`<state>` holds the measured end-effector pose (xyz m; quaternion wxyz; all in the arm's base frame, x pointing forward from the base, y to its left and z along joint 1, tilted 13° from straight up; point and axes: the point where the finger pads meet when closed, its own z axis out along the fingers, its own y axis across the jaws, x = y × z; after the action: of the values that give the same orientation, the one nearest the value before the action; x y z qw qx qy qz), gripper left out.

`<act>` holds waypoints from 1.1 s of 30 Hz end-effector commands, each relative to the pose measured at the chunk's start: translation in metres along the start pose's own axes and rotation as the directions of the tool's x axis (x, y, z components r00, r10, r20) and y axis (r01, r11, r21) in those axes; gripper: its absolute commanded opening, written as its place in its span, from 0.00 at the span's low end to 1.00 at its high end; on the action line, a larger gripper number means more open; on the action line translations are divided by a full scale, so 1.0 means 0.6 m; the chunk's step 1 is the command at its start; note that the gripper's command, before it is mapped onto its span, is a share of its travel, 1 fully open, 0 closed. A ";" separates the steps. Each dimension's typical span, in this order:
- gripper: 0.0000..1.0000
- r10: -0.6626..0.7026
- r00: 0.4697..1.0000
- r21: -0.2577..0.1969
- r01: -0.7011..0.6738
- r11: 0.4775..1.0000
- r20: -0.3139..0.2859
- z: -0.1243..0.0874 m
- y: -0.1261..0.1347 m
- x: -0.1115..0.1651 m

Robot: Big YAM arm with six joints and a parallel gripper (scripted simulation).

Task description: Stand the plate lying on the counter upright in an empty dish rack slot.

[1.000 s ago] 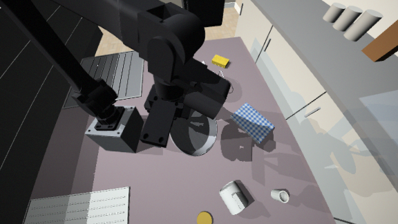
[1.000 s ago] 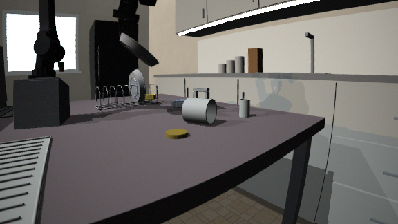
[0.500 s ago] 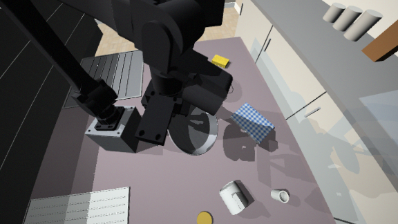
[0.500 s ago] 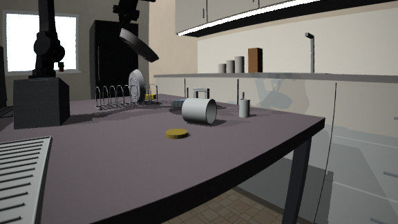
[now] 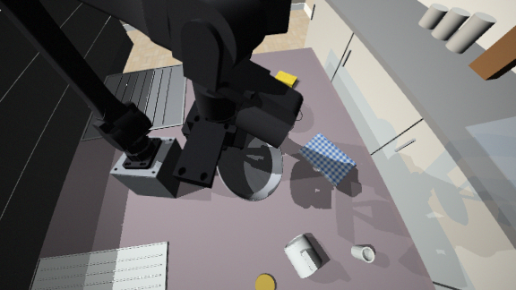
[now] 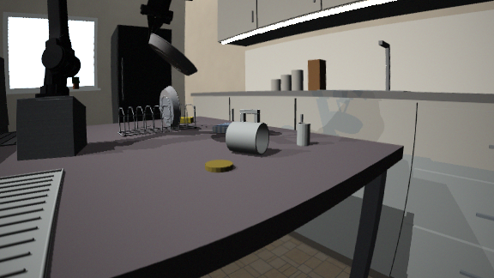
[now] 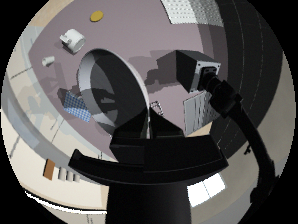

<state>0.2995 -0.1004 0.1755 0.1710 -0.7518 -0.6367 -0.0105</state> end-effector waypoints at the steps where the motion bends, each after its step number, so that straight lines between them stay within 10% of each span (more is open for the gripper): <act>1: 0.00 -0.008 1.000 -0.081 0.010 0.997 0.021 -0.056 0.014 -0.004; 33: 0.00 -0.077 0.994 -0.093 0.083 0.992 0.074 -0.057 0.022 0.016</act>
<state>0.3001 -0.0974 0.1793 0.1575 -0.7398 -0.6541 -0.0021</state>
